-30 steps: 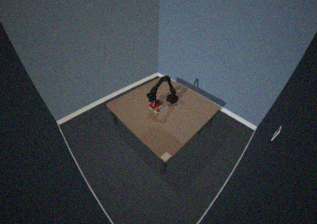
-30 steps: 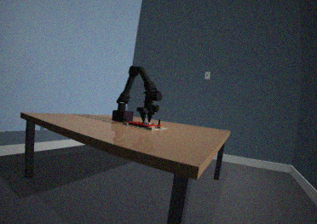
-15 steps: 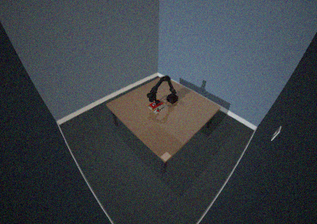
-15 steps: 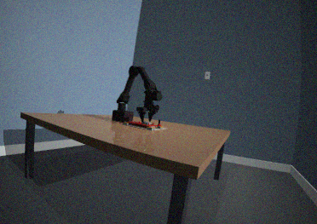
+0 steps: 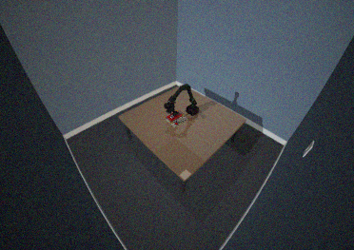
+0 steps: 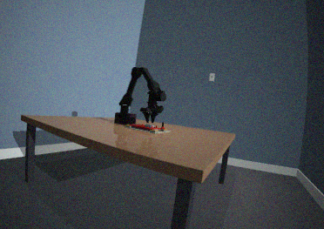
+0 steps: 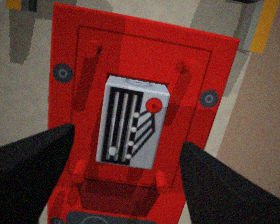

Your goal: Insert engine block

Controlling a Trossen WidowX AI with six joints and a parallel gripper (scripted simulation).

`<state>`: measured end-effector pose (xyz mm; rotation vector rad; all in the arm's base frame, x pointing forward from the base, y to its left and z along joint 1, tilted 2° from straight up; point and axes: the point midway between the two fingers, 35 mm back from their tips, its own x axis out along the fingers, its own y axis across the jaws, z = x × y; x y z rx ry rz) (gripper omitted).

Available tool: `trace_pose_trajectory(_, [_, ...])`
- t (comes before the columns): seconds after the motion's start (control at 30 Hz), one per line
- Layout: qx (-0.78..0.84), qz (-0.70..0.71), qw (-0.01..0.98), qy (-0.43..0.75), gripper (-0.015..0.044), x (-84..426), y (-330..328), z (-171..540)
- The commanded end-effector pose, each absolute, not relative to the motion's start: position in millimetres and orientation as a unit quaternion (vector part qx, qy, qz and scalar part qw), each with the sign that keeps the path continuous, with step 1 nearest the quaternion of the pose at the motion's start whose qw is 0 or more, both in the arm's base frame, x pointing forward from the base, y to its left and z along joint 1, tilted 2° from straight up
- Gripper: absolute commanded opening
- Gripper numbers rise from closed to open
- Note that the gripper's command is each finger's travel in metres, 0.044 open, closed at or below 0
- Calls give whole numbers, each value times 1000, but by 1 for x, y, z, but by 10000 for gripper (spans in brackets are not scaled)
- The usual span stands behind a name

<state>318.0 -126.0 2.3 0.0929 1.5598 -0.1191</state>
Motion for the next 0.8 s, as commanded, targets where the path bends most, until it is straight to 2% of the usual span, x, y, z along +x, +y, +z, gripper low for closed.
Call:
trace_pose_trajectory(0.0, [41, -55, 708, 703, 178, 318, -126, 3])
trace_pose_trajectory(0.23, [41, -55, 708, 703, 0, 318, -126, 3])
trace_pose_trajectory(0.77, [41, -55, 708, 703, 0, 318, -126, 3])
